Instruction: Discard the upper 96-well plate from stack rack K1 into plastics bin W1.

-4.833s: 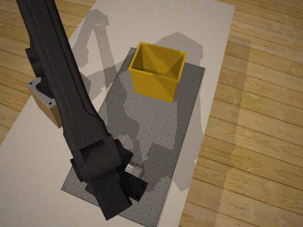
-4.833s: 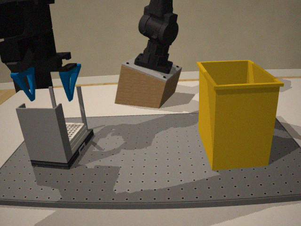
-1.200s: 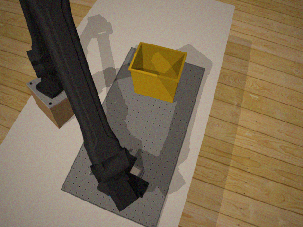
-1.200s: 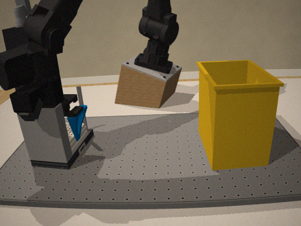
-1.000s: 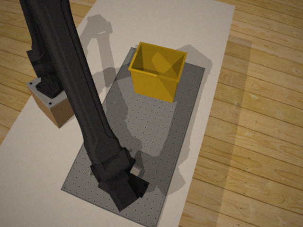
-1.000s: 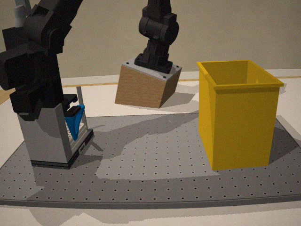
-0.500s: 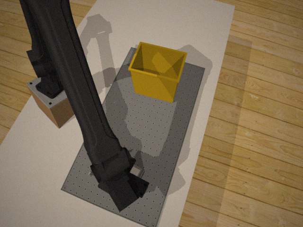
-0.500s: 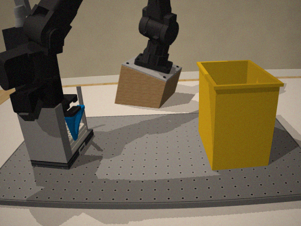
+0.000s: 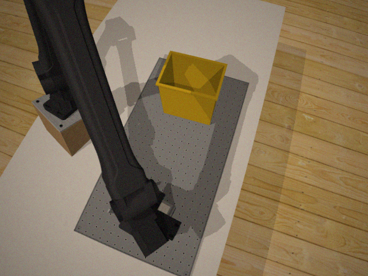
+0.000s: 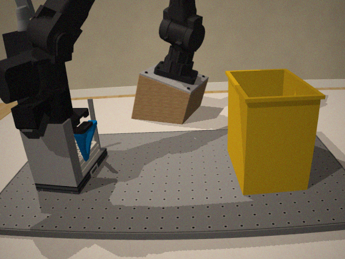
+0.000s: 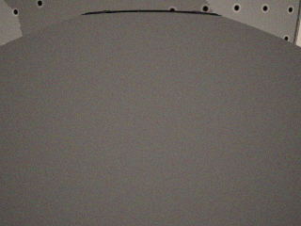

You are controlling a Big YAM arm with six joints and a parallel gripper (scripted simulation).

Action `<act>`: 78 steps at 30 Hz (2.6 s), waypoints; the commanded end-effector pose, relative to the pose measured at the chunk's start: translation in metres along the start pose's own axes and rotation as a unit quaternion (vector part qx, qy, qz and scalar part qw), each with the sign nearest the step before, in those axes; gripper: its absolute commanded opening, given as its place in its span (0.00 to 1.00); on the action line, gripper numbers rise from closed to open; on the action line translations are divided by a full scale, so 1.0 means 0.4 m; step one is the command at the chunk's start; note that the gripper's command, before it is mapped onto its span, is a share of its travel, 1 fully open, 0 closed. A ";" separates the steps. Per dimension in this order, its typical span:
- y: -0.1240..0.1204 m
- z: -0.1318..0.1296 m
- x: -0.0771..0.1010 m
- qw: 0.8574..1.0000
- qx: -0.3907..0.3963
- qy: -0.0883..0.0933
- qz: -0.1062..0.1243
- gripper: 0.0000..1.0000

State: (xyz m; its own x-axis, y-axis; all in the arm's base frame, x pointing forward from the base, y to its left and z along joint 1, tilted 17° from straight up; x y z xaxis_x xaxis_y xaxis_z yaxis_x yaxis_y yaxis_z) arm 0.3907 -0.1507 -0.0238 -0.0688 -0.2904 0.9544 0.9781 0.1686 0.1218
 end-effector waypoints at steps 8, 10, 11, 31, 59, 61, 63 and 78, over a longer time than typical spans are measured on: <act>0.008 -0.014 -0.003 1.000 -0.004 -0.001 -0.003 0.00; 0.008 -0.014 -0.003 1.000 -0.004 -0.001 -0.003 0.00; 0.008 -0.014 -0.003 1.000 -0.004 -0.001 -0.003 0.00; 0.008 -0.014 -0.003 1.000 -0.004 -0.001 -0.003 0.00; 0.032 -0.031 0.148 1.000 0.003 -0.018 -0.022 0.00; 0.033 -0.032 0.157 1.000 0.003 -0.018 -0.022 0.00; 0.034 -0.033 0.167 1.000 0.003 -0.019 -0.023 0.00; 0.034 -0.032 0.225 1.000 0.003 -0.020 -0.024 0.00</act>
State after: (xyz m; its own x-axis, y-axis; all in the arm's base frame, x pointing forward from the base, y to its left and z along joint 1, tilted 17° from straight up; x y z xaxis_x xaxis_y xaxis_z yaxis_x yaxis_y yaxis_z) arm 0.3869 -0.1675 0.0305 -0.0629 -0.2963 0.9530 0.9784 0.1702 0.1175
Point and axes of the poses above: the point where the finger pads meet when closed, its own x axis back along the fingers, its own z axis across the jaws, y = z × x, the point moved 6 cm from there along x, back along the fingers, and after that the axes turned 9 degrees about x, right-handed, at the moved point
